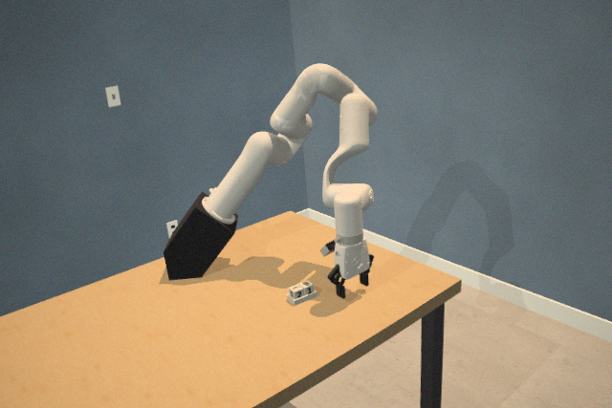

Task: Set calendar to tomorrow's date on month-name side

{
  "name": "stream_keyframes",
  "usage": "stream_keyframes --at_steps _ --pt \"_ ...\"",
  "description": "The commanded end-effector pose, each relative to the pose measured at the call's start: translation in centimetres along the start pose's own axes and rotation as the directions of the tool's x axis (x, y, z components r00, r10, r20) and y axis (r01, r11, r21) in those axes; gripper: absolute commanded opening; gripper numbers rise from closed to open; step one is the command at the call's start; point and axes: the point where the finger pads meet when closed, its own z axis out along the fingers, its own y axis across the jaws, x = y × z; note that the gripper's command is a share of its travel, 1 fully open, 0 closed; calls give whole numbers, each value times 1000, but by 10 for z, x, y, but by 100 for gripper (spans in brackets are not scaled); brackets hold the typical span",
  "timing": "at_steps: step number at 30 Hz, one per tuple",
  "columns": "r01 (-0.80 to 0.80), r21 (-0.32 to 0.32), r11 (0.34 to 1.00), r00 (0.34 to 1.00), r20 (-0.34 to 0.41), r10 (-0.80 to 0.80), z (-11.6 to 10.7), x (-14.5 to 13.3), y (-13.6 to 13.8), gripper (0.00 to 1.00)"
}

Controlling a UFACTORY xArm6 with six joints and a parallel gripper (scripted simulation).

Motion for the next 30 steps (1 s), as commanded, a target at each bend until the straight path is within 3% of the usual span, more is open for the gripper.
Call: stream_keyframes --at_steps 1,19,30 --pt "1 0 1000 1000 2 -1 -1 -1 0 100" --pt "1 0 1000 1000 2 -1 -2 -1 0 100" --pt "1 0 1000 1000 2 -1 -28 -1 0 100"
